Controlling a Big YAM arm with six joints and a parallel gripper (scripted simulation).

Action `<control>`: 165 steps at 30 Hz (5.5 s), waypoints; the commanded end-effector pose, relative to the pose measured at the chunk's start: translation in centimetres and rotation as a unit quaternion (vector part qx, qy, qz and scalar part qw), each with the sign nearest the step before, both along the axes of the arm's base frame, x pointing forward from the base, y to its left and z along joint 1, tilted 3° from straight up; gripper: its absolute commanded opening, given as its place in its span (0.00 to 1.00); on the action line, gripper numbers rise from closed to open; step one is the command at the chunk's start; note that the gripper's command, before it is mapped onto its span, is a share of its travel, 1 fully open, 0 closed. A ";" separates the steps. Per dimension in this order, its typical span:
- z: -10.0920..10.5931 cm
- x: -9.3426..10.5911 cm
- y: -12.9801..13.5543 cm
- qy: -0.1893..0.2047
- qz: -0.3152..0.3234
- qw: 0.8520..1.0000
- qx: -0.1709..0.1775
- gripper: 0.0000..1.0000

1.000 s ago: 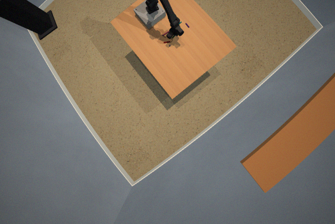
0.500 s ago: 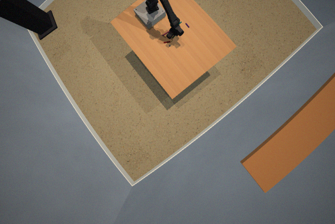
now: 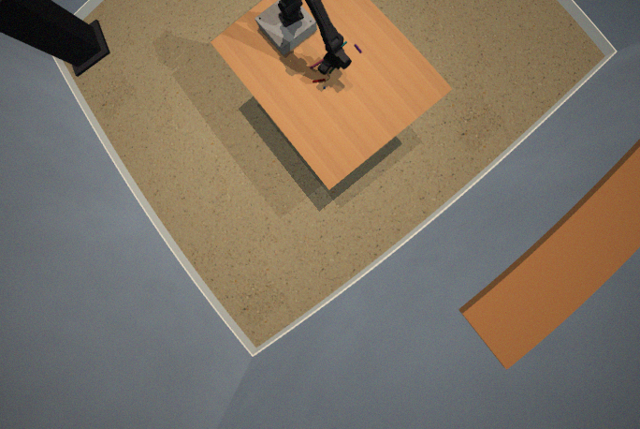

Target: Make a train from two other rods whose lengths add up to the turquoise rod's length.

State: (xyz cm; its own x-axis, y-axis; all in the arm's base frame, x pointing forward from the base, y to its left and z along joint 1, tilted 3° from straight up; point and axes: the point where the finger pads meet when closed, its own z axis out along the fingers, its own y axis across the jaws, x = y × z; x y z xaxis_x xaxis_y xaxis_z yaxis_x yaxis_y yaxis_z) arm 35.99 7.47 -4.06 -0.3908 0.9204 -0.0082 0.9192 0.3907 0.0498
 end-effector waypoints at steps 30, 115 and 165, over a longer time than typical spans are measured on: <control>0.6 0.3 -0.3 -0.011 0.000 1.000 0.001 0.05; 0.6 0.4 -0.4 -0.013 0.000 1.000 0.002 0.05; -0.8 0.5 -0.4 -0.009 0.000 1.000 0.001 0.05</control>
